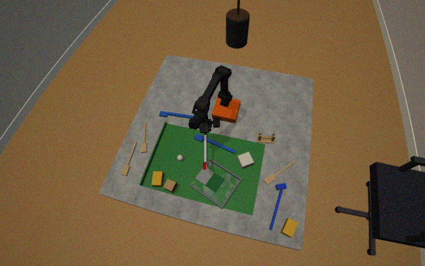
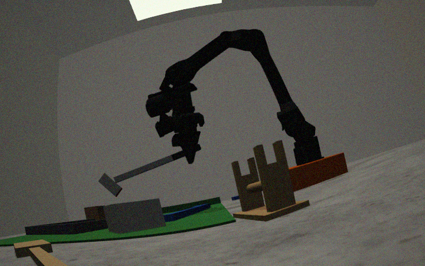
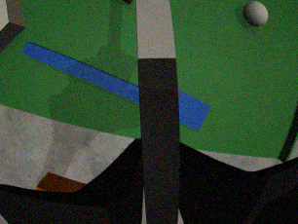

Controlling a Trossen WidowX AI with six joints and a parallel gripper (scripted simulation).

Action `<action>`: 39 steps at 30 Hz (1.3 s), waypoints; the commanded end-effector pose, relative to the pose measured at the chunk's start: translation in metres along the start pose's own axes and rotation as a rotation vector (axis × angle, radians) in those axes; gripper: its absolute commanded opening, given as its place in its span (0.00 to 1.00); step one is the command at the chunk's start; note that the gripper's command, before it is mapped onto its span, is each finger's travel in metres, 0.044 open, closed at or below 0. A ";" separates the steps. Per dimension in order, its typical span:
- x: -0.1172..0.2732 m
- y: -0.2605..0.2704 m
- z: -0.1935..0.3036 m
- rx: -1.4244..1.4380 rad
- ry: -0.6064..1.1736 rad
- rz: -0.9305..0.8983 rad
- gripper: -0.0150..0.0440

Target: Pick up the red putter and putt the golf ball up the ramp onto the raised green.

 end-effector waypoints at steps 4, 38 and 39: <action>0.010 -0.041 0.015 -0.238 0.006 0.037 0.25; -0.020 -0.101 0.058 -0.616 0.037 0.080 0.25; -0.021 -0.101 0.058 -0.616 0.037 0.080 0.25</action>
Point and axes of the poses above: the point midway between the two fingers, 35 mm back from their tips, its own x axis back along the fingers, its own y axis across the jaws, z = x × y, the point moved 5 cm from there along x, back along the fingers, and after that the axes turned 4 degrees about -x, right-handed, at the moved point
